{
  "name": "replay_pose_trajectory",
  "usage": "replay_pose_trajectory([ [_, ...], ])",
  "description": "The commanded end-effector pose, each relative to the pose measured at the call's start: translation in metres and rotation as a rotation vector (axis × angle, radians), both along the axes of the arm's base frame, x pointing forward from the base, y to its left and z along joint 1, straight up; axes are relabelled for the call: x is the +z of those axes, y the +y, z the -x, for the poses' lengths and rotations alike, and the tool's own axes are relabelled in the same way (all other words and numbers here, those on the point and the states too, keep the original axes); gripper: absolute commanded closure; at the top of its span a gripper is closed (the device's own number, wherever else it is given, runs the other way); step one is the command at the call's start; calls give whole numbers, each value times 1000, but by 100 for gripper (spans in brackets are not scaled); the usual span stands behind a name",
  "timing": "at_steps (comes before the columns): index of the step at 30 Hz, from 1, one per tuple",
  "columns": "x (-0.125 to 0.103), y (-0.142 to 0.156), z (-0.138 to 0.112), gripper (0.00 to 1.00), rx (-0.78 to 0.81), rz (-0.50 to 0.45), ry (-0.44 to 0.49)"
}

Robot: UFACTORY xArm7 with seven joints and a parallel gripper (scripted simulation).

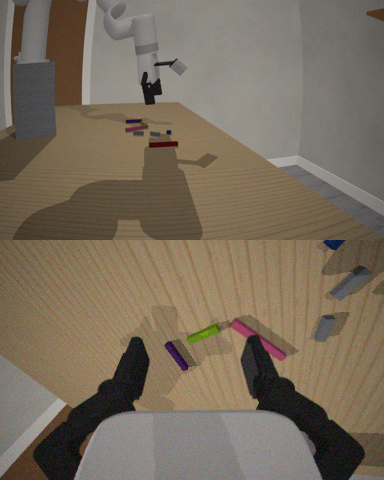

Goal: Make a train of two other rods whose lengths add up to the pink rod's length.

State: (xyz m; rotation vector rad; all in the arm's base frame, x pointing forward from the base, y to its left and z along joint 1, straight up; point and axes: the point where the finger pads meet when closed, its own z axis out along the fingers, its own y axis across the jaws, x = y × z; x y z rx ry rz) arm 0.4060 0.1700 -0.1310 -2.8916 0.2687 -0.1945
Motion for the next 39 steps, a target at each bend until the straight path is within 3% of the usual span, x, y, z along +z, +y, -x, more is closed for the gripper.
replay_pose_trajectory([
  [1,0,-8,-4,0,-21,9,11],
  [7,0,-8,-4,0,-21,9,11],
  [8,-3,-27,-9,0,-72,31,39],
  [19,-3,-27,-9,0,-72,31,39],
  [20,-6,-46,-13,0,-119,52,64],
  [31,-6,-46,-13,0,-119,52,64],
  [32,-8,-63,-17,0,-163,71,86],
  [39,-8,-63,-17,0,-163,71,86],
])
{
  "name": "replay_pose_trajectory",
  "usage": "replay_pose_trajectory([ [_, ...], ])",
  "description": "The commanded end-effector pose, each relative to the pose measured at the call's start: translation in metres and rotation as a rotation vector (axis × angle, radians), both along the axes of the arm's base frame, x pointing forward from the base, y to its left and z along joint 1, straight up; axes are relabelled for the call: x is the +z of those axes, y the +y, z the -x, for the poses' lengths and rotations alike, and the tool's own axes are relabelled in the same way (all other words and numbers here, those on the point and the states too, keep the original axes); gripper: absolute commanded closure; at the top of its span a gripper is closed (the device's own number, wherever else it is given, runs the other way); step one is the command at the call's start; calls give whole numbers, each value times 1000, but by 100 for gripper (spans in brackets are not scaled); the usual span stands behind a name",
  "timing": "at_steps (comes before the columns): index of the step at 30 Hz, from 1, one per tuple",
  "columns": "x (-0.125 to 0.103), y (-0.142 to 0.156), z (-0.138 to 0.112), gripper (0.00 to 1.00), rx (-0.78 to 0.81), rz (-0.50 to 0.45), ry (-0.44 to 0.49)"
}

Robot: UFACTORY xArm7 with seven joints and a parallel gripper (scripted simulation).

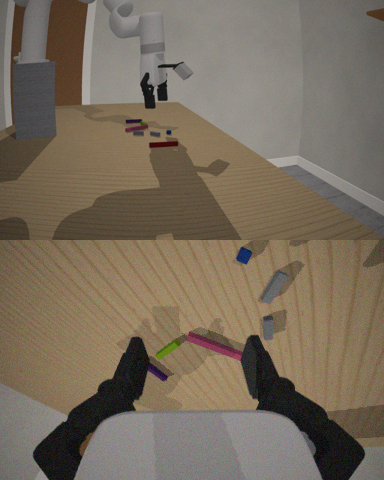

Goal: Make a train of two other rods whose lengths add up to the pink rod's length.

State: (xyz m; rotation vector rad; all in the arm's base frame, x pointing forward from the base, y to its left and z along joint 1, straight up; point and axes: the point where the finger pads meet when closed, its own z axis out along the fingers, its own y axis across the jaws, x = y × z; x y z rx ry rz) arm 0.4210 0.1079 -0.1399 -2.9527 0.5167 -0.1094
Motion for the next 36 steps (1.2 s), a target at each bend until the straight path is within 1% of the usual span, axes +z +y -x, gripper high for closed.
replay_pose_trajectory([
  [1,1,-1,-2,0,-4,1,1],
  [3,1,-1,-2,0,-4,1,1],
  [4,-1,-17,-5,0,-45,18,20],
  [14,-1,-17,-5,0,-45,18,20],
  [15,-3,-32,-8,0,-81,34,37],
  [24,-3,-32,-8,0,-81,34,37],
  [25,-4,-45,-10,0,-114,48,51],
  [35,-4,-45,-10,0,-114,48,51],
  [36,-5,-57,-11,0,-143,61,64],
])
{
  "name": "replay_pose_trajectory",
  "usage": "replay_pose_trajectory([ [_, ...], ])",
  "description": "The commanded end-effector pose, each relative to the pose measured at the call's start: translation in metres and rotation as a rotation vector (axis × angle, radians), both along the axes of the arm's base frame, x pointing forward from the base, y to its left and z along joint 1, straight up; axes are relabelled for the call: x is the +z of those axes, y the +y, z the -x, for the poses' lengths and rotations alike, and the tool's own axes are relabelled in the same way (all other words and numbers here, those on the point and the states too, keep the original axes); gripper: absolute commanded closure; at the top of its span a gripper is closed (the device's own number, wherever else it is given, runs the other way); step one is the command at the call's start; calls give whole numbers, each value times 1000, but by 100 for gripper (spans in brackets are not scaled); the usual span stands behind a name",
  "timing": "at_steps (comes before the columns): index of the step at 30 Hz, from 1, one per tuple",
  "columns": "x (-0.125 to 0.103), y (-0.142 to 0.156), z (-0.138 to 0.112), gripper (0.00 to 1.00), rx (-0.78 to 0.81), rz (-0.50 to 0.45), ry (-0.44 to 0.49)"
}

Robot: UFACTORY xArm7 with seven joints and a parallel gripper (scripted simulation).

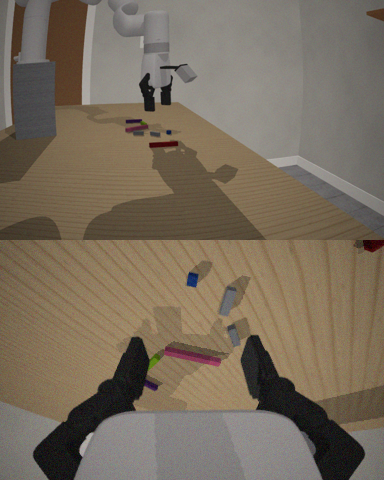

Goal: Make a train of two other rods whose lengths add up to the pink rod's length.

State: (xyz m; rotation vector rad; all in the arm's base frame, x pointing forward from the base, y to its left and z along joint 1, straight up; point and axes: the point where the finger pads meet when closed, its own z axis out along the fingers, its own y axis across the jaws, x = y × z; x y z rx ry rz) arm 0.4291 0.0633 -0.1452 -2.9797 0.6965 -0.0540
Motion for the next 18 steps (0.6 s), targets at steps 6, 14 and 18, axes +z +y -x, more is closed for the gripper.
replay_pose_trajectory([
  [6,0,-23,-5,0,-56,24,20],
  [14,-1,-33,-6,0,-78,34,28],
  [18,-1,-33,-6,0,-78,34,28],
])
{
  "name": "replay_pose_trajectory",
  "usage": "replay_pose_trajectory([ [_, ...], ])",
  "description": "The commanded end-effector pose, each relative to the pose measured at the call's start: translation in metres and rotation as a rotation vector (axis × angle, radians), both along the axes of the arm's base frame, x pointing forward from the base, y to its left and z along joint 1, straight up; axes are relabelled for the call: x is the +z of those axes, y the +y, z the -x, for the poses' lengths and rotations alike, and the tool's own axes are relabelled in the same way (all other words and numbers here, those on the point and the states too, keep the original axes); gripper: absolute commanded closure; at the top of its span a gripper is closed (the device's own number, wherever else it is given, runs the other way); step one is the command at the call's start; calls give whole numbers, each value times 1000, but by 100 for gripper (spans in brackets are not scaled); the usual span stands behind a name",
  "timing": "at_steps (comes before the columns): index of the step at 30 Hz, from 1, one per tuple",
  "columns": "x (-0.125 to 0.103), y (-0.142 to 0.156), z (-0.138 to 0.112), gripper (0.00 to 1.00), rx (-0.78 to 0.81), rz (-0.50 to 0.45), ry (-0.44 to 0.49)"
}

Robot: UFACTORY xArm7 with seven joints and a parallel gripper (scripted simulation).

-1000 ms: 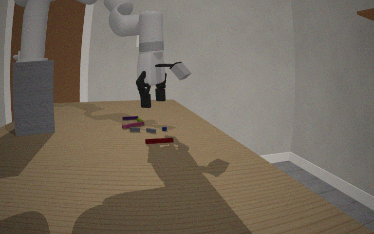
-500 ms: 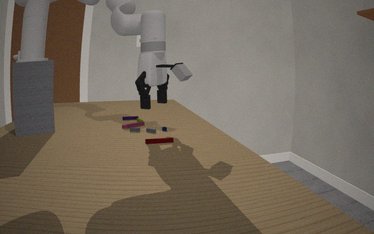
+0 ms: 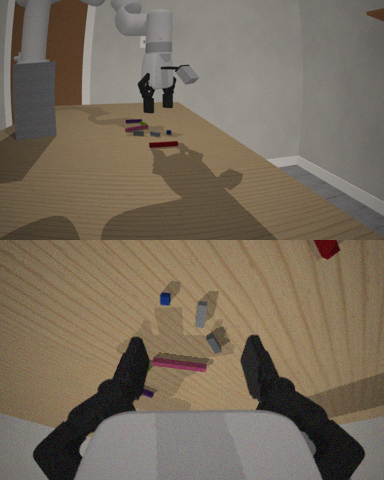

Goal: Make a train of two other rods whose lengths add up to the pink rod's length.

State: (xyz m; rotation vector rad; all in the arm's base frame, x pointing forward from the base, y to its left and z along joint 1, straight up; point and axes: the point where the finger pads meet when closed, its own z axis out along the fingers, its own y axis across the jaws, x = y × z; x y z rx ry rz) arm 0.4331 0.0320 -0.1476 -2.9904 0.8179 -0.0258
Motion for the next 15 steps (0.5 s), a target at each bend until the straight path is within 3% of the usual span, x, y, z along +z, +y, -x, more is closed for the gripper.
replay_pose_trajectory([
  [1,1,-1,-2,0,-3,1,-2],
  [4,0,-16,-3,0,-37,16,11],
  [15,0,-16,-3,0,-37,16,11],
])
